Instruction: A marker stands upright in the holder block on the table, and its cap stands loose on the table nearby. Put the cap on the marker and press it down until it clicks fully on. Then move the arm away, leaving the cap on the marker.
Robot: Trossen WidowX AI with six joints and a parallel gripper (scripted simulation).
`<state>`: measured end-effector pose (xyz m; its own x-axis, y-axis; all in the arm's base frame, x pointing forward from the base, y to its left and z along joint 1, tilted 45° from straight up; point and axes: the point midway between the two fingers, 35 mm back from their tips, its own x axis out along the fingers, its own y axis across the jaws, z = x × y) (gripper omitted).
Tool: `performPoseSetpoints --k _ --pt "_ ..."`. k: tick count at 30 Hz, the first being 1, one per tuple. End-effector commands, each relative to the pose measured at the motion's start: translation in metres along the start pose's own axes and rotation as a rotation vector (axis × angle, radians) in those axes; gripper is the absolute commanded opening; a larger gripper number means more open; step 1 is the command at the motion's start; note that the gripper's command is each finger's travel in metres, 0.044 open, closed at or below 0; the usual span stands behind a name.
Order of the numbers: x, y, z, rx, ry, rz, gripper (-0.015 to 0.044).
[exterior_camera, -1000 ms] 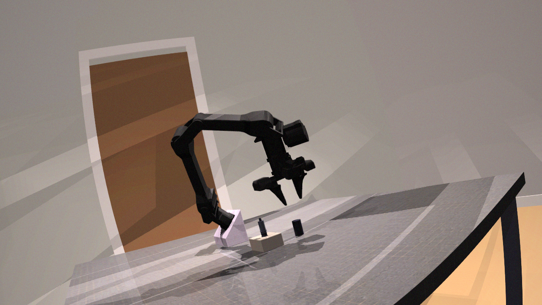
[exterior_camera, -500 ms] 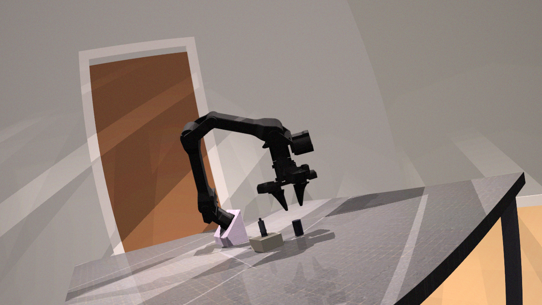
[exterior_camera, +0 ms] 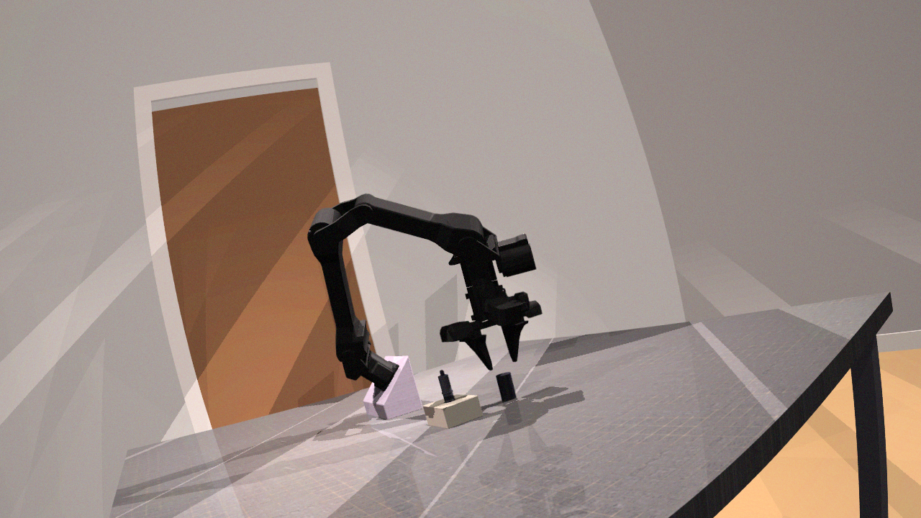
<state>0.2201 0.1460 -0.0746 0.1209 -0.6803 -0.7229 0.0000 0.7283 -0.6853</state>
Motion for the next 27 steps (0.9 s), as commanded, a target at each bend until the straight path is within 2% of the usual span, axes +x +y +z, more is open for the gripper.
performPoseSetpoints --k 1,27 --pt "0.009 -0.002 -0.001 -0.006 0.002 -0.008 0.0242" --pt "0.051 -0.003 -0.002 -0.005 0.002 -0.010 0.0242"
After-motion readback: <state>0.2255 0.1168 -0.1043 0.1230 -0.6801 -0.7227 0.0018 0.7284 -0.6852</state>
